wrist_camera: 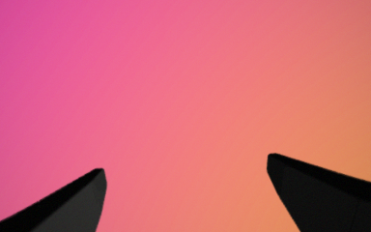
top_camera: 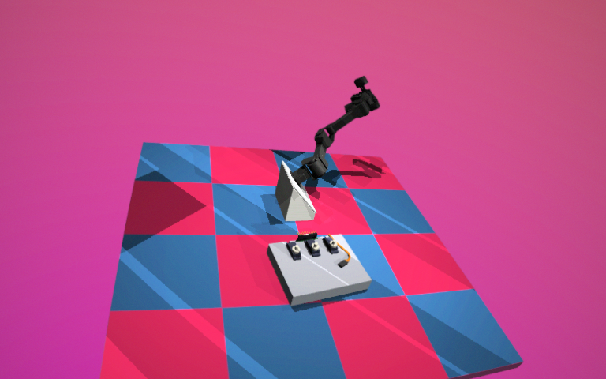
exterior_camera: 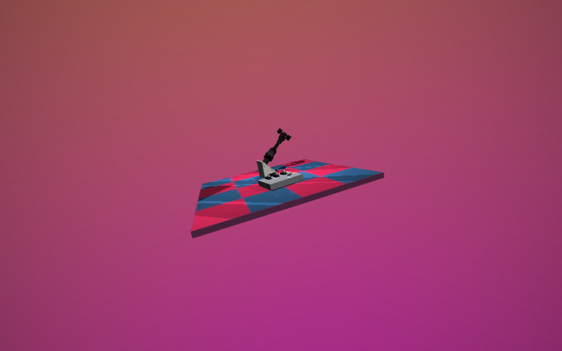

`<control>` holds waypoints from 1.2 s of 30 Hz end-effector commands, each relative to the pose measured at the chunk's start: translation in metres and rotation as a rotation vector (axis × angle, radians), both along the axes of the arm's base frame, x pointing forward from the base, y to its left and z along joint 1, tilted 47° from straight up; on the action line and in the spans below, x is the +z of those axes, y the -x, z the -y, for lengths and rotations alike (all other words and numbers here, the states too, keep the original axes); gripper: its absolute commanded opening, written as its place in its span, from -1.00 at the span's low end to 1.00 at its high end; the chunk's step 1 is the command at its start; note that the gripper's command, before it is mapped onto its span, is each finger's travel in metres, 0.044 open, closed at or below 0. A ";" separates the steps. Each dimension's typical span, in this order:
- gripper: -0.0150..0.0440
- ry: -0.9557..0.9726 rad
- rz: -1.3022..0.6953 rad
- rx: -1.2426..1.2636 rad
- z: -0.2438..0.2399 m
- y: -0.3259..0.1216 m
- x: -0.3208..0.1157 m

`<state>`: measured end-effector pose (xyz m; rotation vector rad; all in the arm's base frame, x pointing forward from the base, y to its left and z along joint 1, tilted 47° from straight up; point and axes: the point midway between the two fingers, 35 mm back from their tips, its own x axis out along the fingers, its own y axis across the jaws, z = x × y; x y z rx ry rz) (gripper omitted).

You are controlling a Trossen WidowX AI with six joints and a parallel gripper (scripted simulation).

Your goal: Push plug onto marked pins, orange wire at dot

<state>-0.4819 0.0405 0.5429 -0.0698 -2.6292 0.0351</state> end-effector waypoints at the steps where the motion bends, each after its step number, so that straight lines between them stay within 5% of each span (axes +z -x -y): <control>1: 0.78 0.000 -0.003 0.000 0.000 -0.001 0.001; 11: -0.10 -0.020 -0.173 0.001 0.007 -0.054 0.046; 24: -0.10 -0.055 -0.589 -0.004 0.023 -0.206 0.122; 36: -0.10 -0.063 -0.841 0.014 0.032 -0.305 0.140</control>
